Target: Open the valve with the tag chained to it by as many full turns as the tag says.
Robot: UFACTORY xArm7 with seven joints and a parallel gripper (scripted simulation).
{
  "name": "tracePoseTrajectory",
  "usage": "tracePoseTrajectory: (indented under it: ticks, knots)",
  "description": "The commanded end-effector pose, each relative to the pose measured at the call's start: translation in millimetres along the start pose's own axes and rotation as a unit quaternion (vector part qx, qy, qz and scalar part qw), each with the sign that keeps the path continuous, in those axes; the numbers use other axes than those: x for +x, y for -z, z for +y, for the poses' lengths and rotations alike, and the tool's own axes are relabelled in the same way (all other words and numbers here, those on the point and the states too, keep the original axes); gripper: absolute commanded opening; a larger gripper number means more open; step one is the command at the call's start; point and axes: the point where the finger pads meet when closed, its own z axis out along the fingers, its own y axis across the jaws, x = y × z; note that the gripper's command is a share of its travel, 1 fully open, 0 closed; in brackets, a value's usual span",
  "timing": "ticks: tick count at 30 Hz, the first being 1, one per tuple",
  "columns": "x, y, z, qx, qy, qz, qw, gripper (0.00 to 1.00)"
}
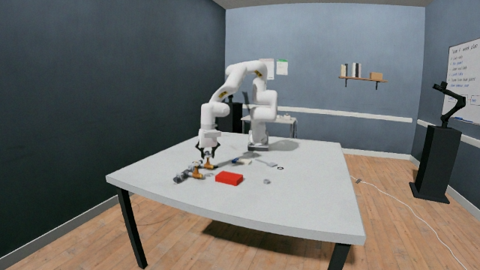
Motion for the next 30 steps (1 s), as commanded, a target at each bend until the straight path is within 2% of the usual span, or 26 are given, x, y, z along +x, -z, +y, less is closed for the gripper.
tracePoseTrajectory:
  ticks: [1,8,19,20,30]
  knots:
    - [0.4,1.3,1.2,0.003,0.139,0.014,0.990,0.00]
    - [0.4,1.3,1.2,0.004,0.302,0.024,0.953,0.00]
    - [0.4,1.3,1.1,0.004,0.320,0.024,0.947,0.00]
    - [0.4,1.3,1.1,0.004,0.320,0.024,0.947,1.00]
    - [0.4,1.3,1.1,0.004,0.320,0.024,0.947,1.00]
